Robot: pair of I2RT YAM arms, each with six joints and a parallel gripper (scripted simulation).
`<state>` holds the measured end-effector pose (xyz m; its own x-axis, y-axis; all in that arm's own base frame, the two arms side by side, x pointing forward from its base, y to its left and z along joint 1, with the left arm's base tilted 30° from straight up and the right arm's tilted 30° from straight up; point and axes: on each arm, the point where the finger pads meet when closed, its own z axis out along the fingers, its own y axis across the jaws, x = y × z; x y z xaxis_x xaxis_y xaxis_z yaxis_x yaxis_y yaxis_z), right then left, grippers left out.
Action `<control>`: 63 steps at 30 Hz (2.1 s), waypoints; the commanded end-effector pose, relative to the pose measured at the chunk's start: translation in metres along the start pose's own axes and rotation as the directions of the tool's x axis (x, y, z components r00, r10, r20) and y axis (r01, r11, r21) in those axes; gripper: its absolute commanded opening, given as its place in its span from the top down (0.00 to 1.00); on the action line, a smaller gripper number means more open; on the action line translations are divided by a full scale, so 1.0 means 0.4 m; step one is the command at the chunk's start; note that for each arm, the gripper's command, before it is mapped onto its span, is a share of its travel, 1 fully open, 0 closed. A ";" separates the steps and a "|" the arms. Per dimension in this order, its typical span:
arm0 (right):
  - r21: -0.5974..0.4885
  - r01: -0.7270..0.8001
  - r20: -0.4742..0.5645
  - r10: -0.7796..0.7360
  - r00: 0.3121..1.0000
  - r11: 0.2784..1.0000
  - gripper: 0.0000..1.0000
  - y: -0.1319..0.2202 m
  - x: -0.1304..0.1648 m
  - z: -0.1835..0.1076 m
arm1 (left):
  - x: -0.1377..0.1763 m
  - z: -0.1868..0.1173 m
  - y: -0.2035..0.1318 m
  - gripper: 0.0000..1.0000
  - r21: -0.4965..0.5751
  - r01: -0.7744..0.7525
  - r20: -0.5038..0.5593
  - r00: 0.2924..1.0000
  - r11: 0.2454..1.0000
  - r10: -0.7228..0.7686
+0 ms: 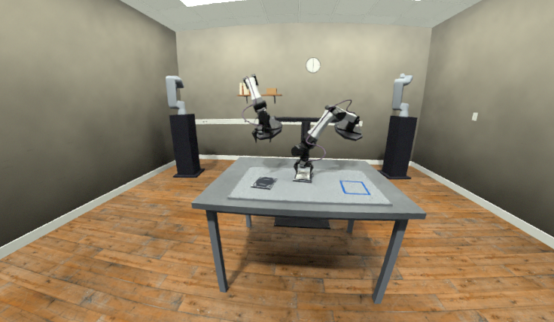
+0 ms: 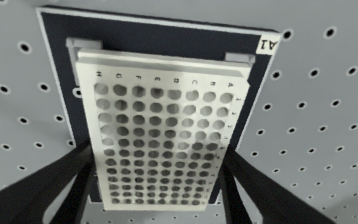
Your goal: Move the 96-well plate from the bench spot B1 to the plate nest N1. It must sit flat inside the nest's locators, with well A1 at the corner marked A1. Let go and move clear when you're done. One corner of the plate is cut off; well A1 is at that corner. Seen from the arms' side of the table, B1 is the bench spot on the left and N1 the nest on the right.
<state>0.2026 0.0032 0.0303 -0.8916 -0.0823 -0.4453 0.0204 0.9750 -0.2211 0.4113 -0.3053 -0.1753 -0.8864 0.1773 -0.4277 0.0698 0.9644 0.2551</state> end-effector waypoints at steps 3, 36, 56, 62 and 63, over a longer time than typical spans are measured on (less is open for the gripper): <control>-0.008 0.004 0.007 -0.004 1.000 1.000 0.00 0.002 -0.005 -0.001 | -0.019 0.008 0.020 1.00 -0.002 0.021 0.000 1.000 1.000 -0.021; -0.008 0.004 0.007 -0.004 1.000 1.000 0.00 0.002 -0.005 -0.001 | -0.011 -0.009 -0.002 1.00 0.008 0.006 0.008 1.000 1.000 -0.006; -0.008 0.004 0.007 -0.004 1.000 1.000 0.00 0.002 -0.005 -0.001 | -0.010 -0.009 -0.002 0.00 0.008 0.006 0.008 1.000 1.000 -0.006; -0.008 0.004 0.007 -0.004 1.000 1.000 0.00 0.002 -0.005 -0.001 | -0.010 -0.009 -0.002 0.00 0.008 0.006 0.008 1.000 1.000 -0.006; -0.008 0.004 0.007 -0.004 1.000 1.000 0.00 0.002 -0.005 -0.001 | -0.010 -0.009 -0.002 0.00 0.008 0.006 0.008 1.000 1.000 -0.006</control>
<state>0.2026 0.0032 0.0303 -0.8916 -0.0823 -0.4453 0.0204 0.9750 -0.2211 0.4108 -0.3048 -0.1758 -0.8868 0.1778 -0.4266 0.0701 0.9641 0.2560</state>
